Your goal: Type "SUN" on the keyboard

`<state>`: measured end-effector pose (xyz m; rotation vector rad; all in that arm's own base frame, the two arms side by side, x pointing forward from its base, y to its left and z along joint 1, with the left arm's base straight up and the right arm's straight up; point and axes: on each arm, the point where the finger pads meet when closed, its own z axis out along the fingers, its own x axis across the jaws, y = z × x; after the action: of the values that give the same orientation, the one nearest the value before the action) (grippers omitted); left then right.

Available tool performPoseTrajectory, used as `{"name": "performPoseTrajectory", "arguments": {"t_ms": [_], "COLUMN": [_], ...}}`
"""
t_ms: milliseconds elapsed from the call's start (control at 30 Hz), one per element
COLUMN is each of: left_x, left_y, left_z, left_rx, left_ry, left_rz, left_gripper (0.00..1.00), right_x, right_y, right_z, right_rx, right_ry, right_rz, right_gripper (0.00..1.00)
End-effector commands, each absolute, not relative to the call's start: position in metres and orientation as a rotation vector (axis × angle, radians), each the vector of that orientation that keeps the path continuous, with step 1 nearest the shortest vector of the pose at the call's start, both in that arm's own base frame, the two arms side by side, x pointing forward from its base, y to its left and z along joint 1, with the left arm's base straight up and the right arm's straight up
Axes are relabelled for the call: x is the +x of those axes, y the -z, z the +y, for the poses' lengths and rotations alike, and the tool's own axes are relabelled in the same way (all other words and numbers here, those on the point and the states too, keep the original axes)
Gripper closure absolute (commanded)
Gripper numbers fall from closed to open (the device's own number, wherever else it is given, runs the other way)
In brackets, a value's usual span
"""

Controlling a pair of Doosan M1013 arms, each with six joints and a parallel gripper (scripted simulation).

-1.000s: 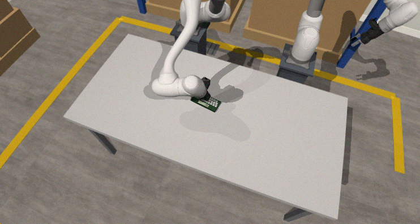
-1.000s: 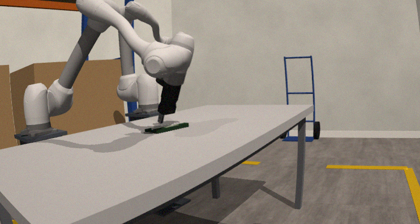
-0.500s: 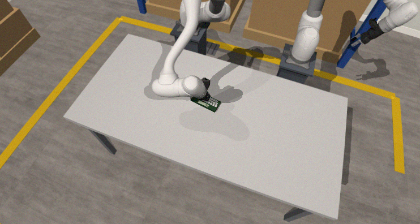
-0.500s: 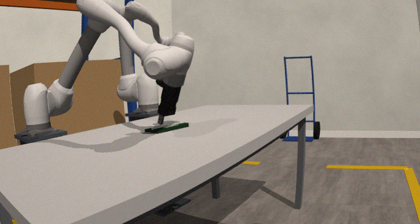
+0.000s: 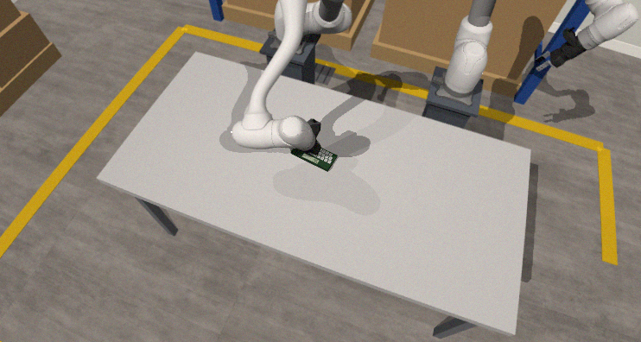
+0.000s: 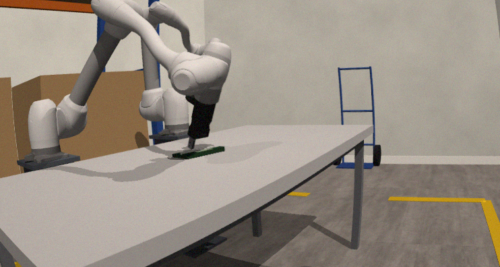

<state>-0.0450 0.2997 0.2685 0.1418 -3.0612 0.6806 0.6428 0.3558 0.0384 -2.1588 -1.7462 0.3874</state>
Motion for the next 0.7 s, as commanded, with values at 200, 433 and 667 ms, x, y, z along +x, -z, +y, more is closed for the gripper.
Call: {"name": "performPoseTrajectory", "arguments": {"t_ms": [200, 433, 667], "left_x": [-0.0451, -0.0451, -0.0451], "left_y": [-0.2689, -0.2689, -0.2689], "left_z": [0.2999, 0.2999, 0.2999], "left_rx": [0.142, 0.142, 0.142], "left_ry": [-0.679, -0.679, -0.679], "left_rz": [-3.061, -3.061, -3.061], "left_gripper": [0.00, 0.00, 0.00], "right_x": [0.6431, 0.6431, 0.6432], "right_y": [-0.0387, -0.0377, -0.0372], "right_z": [0.3559, 0.3559, 0.3559], "right_rx": [-2.159, -2.159, -2.159], "right_ry": [-0.386, -0.386, -0.386], "right_rz": [-1.747, -1.747, -1.747], "right_gripper": [1.00, 1.00, 1.00]}}
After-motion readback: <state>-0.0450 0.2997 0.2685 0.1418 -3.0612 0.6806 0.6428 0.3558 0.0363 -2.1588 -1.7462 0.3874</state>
